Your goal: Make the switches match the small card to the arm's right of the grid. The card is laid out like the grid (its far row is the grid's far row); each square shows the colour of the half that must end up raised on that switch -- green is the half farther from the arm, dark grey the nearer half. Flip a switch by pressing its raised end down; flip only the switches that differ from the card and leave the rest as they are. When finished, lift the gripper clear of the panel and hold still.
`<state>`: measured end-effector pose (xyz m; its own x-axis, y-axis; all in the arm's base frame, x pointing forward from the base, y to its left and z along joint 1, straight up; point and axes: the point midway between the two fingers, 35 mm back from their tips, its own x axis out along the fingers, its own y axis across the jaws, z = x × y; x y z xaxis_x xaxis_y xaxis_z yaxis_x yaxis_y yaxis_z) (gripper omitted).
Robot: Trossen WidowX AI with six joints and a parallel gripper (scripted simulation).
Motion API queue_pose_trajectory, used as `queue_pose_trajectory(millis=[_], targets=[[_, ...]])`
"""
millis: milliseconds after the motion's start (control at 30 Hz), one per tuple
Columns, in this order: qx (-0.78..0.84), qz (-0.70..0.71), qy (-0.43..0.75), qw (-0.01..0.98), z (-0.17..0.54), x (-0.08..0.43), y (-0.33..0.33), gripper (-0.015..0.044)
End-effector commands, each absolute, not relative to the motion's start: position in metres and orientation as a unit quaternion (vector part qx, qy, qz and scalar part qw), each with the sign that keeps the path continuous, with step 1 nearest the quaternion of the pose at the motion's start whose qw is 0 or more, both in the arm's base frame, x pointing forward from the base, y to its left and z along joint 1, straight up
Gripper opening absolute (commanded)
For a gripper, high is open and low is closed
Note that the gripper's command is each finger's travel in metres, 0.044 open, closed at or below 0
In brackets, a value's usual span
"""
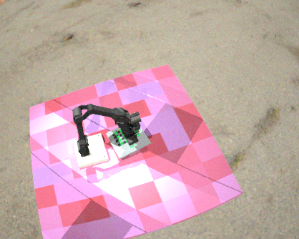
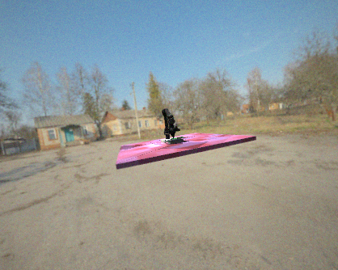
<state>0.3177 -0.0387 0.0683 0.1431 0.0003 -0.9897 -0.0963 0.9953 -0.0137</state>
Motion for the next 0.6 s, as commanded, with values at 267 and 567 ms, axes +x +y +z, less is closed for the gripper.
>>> queue_pose_trajectory(millis=[267, 567], targets=[[-0.036, 0.035, 0.655, 0.754, 0.0648, 0.3183, -0.0377, 0.0], [-0.036, 0.035, 0.655, 0.754, 0.0636, 0.3184, -0.0377, 0.0]])
